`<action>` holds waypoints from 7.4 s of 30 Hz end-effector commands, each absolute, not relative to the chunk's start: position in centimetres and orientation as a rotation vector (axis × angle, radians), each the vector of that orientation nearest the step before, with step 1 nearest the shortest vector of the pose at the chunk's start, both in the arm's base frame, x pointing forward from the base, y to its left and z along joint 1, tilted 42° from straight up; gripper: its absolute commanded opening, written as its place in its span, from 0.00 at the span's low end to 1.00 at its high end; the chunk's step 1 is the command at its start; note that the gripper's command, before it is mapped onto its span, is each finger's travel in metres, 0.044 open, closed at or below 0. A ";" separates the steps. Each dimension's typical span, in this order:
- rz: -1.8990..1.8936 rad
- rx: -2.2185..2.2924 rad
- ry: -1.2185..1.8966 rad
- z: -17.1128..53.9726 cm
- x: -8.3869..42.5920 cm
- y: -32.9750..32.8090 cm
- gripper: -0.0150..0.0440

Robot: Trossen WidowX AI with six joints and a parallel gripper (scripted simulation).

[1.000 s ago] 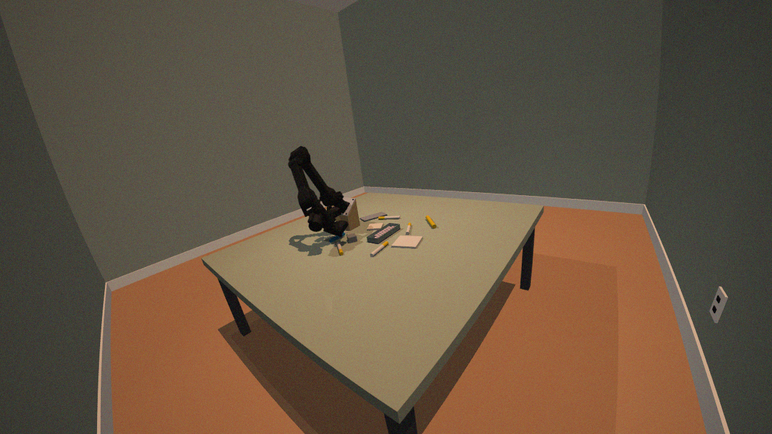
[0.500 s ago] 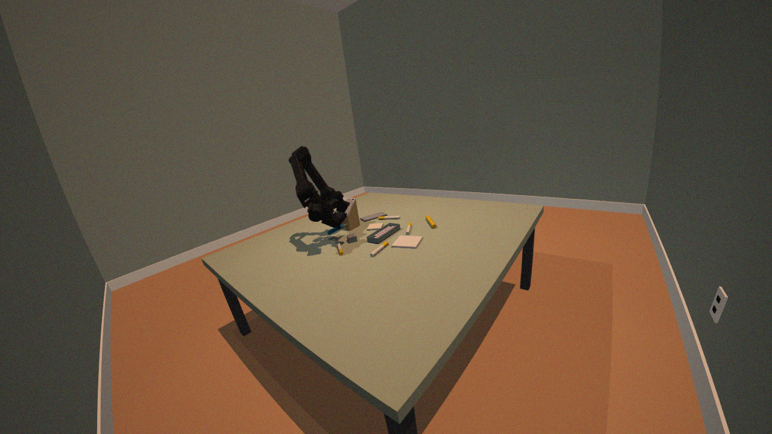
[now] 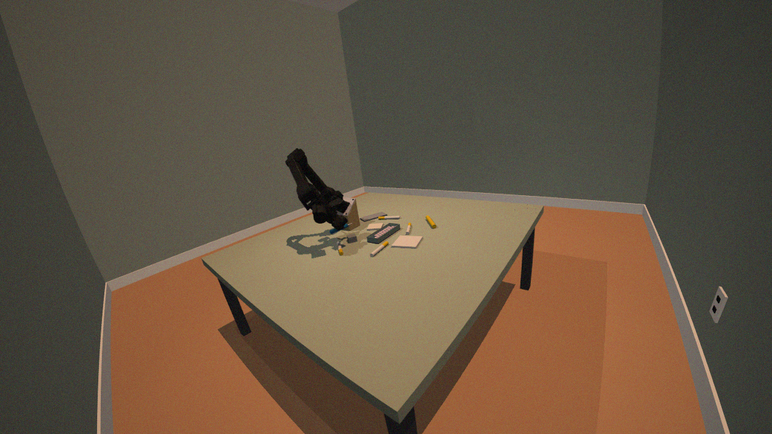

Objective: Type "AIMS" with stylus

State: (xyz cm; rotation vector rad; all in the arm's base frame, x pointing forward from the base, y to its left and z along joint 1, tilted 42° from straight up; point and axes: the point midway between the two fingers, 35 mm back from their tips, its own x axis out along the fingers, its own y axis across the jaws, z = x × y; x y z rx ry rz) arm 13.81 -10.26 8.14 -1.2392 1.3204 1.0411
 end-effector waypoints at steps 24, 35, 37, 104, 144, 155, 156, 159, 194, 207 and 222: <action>0.665 -0.560 1.546 7.8 20.2 -6.2 0.25; 0.500 -0.308 1.643 7.1 22.9 -3.8 0.25; 0.462 -0.262 1.664 7.0 23.3 -3.4 0.25; -0.930 0.704 1.942 -2.4 29.4 8.2 0.25; -0.931 0.705 1.940 -3.4 29.9 7.4 0.39; -0.931 0.704 1.940 -3.8 29.9 7.1 0.39; -0.931 0.704 1.940 -3.8 30.0 7.1 0.39; -0.931 0.704 1.940 -3.9 30.0 7.0 0.39; -0.927 0.700 1.940 -1.4 29.3 9.1 0.40; -0.912 0.973 1.786 4.5 31.0 4.1 0.25; -0.900 1.230 1.569 10.8 30.6 -1.4 0.25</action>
